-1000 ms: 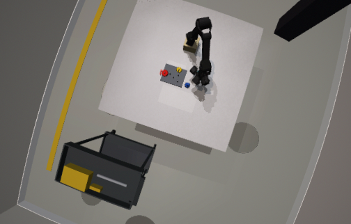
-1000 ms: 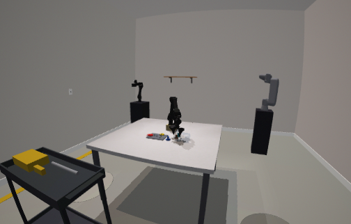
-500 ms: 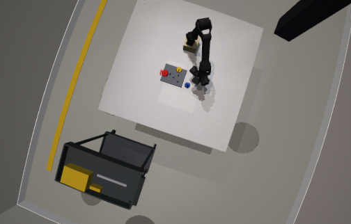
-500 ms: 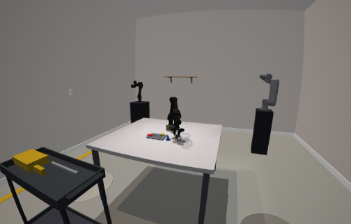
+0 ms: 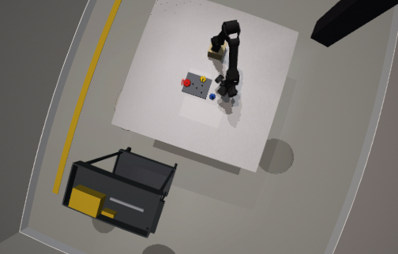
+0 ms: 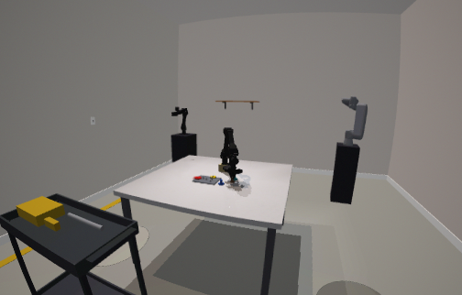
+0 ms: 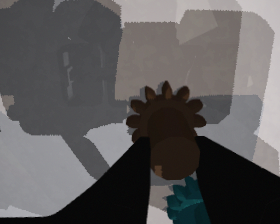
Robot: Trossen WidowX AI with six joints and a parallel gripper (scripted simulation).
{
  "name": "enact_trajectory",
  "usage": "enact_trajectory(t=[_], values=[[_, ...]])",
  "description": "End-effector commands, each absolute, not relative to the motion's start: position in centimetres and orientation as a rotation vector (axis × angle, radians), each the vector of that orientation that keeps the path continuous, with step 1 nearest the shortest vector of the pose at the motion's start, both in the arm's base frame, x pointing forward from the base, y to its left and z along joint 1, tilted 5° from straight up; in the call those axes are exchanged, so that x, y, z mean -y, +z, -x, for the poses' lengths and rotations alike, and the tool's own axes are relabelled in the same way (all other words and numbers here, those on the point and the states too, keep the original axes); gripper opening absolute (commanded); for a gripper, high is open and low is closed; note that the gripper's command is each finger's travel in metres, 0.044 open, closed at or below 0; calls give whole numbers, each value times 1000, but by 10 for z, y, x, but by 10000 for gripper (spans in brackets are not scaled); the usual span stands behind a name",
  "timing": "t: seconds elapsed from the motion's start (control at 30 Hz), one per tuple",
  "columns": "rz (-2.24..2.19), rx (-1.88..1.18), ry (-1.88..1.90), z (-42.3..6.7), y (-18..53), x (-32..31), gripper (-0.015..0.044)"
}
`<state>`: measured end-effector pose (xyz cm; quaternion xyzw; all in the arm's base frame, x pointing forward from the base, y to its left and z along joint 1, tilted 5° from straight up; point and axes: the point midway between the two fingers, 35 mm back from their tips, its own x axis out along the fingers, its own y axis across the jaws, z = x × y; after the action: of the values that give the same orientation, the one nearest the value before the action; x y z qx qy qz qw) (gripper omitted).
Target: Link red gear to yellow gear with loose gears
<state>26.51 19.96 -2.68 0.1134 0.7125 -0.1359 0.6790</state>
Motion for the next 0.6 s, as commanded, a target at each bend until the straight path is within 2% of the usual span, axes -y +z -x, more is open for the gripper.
enact_trajectory(t=[0.0,0.57], values=[[-255,-1597,-309,-266,-26,-199,0],[-254,-1595,-305,-275,20,-204,0]])
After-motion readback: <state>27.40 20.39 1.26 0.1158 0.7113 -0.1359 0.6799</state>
